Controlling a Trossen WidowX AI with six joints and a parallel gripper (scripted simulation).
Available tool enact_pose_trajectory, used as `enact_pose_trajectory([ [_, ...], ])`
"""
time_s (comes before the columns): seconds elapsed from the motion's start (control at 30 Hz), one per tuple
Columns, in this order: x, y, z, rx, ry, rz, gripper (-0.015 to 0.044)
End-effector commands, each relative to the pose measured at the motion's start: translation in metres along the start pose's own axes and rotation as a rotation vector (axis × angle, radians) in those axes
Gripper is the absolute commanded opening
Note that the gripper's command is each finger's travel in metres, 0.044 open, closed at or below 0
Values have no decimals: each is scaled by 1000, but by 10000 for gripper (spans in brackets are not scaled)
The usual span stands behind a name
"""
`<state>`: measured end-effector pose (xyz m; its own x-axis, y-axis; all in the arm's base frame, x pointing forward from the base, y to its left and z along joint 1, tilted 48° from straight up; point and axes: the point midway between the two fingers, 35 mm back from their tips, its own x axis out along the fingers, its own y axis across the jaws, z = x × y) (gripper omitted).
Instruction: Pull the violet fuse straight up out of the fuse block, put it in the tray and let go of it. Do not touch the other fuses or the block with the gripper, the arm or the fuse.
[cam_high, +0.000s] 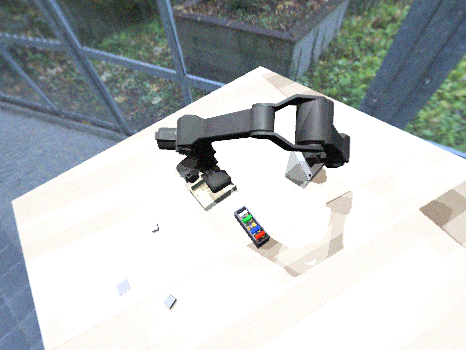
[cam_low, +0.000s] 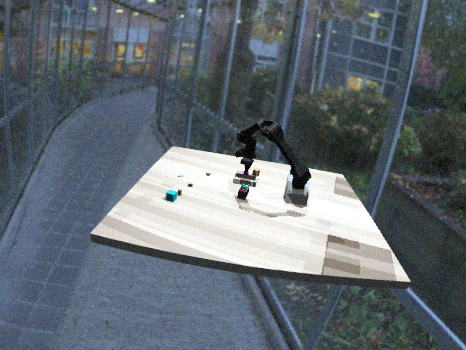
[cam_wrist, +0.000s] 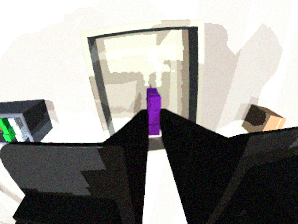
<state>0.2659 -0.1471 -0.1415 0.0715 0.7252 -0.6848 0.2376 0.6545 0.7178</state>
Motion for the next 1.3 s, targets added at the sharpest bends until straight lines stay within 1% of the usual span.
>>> enact_pose_trajectory([
  [0.0, 7, 0, -1, 6, -1, 4, 0],
  [0.07, 7, 0, -1, 6, -1, 4, 0],
  [0.47, 4, 0, 0, 0, 2, 1, 315],
  [0.5, 1, 0, 0, 1, 1, 1, 330],
  [0.6, -30, -1, -1, 6, -1, 2, 330],
  [0.63, -33, -1, -1, 6, -1, 2, 330],
  [1.27, -30, -1, -1, 12, 2, 7, 330],
])
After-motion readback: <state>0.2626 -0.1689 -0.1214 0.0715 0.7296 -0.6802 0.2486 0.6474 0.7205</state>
